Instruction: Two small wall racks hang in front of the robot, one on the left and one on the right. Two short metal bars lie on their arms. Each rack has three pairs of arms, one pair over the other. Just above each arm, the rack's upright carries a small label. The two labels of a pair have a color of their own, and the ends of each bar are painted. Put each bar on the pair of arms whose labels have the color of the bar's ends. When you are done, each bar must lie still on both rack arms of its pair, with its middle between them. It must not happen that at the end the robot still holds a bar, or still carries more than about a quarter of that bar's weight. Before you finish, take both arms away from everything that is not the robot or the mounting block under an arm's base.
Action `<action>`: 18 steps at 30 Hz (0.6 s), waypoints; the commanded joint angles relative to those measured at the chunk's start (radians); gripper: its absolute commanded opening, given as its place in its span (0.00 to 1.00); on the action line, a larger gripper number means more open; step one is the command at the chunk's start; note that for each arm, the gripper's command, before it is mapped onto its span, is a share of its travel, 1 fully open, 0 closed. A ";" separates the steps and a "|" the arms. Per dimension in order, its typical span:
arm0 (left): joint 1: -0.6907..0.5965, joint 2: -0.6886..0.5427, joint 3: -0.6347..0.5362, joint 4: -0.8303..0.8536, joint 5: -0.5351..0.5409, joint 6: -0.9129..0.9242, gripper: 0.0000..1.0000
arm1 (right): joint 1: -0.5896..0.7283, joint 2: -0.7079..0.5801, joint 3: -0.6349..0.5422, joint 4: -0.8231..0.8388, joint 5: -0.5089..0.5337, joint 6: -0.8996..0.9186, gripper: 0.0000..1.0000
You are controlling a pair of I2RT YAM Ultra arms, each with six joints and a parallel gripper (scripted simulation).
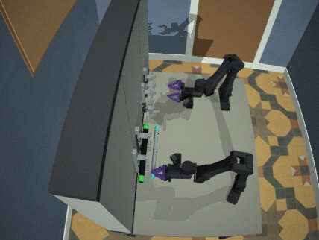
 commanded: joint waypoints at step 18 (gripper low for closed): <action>-0.109 -0.068 0.053 -0.021 -0.113 -0.036 0.00 | 0.009 -0.005 0.004 0.028 0.004 0.002 1.00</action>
